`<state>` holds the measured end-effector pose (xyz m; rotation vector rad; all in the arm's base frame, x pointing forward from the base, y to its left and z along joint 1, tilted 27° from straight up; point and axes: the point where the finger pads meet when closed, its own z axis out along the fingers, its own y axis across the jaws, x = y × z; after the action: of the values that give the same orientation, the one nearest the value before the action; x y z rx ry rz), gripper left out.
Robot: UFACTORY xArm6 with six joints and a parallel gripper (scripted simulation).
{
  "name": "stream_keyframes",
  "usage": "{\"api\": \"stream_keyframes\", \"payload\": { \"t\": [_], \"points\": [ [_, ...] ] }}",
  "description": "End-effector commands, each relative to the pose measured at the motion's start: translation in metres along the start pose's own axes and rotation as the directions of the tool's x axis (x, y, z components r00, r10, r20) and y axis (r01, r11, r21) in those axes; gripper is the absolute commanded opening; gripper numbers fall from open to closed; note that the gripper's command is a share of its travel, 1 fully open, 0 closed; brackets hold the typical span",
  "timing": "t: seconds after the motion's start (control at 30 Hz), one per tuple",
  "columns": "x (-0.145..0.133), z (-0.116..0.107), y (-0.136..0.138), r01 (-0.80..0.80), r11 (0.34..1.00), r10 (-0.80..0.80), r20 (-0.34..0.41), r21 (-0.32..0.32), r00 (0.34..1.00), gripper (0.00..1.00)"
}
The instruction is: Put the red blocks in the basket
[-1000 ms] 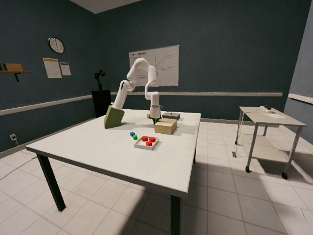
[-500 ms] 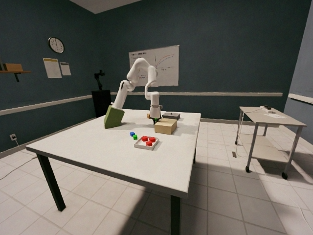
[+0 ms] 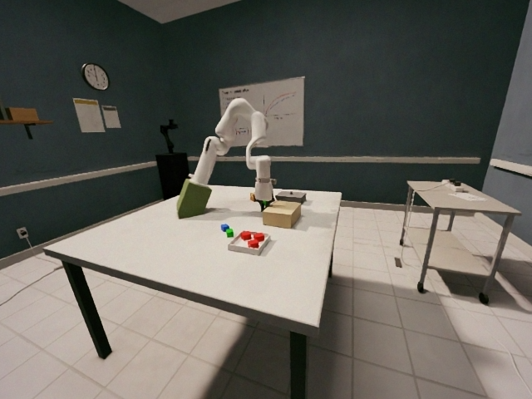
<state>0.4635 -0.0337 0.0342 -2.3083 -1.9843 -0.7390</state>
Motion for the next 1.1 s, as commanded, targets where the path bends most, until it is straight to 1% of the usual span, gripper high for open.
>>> {"api": "stream_keyframes", "payload": {
  "t": [0.0,0.27,0.43,0.77,0.83,1.07],
  "points": [
    [0.0,-0.001,0.001,0.0,1.0,0.0,0.0,-0.003,1.0,0.24],
    [0.0,-0.005,0.001,0.0,1.0,0.0,0.0,-0.003,1.0,0.24],
    [0.0,-0.012,0.001,0.0,1.0,0.0,0.0,-0.003,1.0,0.24],
    [0.0,-0.038,0.001,0.0,1.0,0.0,0.0,-0.003,1.0,0.24],
    [0.0,-0.038,0.001,0.0,1.0,0.0,0.0,-0.003,1.0,0.24],
    [0.0,-0.064,0.001,0.0,1.0,0.0,0.0,-0.003,1.0,0.24]
  ]
}}
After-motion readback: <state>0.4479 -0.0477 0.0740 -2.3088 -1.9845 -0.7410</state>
